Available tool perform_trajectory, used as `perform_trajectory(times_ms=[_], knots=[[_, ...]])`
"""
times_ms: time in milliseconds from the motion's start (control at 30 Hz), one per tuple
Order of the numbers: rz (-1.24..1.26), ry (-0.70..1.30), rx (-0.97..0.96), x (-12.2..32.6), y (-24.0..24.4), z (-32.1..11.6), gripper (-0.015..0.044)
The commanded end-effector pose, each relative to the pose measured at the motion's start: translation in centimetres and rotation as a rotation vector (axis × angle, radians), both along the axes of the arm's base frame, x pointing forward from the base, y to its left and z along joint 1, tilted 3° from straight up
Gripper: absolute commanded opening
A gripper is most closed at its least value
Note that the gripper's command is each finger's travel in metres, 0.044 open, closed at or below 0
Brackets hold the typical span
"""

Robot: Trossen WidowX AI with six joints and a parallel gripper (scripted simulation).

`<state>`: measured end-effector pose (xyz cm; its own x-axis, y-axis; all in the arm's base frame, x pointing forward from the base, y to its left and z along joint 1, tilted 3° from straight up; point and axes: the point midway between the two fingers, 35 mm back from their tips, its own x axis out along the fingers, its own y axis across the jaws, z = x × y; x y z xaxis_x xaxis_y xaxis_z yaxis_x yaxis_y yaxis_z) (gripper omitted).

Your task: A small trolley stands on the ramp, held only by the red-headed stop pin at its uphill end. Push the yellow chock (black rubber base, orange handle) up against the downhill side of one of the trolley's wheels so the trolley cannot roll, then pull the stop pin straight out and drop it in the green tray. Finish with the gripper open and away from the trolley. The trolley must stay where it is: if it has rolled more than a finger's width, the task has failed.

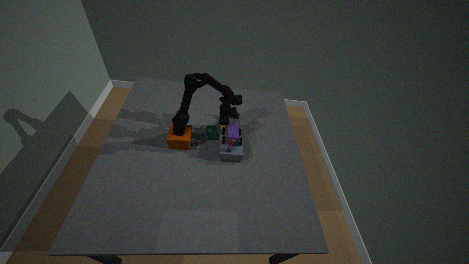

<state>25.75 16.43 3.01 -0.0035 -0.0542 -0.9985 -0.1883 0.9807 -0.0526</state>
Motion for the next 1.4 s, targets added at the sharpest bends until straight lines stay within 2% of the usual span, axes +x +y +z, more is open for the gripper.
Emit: perform_trajectory(times_ms=[0,133,167,867,1000,1133,1367], knots=[[-0.001,0.000,-0.001,0.0,0.0,0.0,0.0079],[-0.001,0.000,-0.001,0.0,0.0,0.0,0.0184],[-0.001,0.000,-0.001,0.0,0.0,0.0,0.0190],[-0.002,-0.005,-0.007,0.0,0.4,6.0,0.0190],[0.001,0.001,-0.007,0.0,0.4,5.2,0.0295],[0.075,-0.099,0.062,1.9,1.1,7.1,0.0190],[0.331,-0.094,0.003,3.7,-1.9,7.5,0.0190]])
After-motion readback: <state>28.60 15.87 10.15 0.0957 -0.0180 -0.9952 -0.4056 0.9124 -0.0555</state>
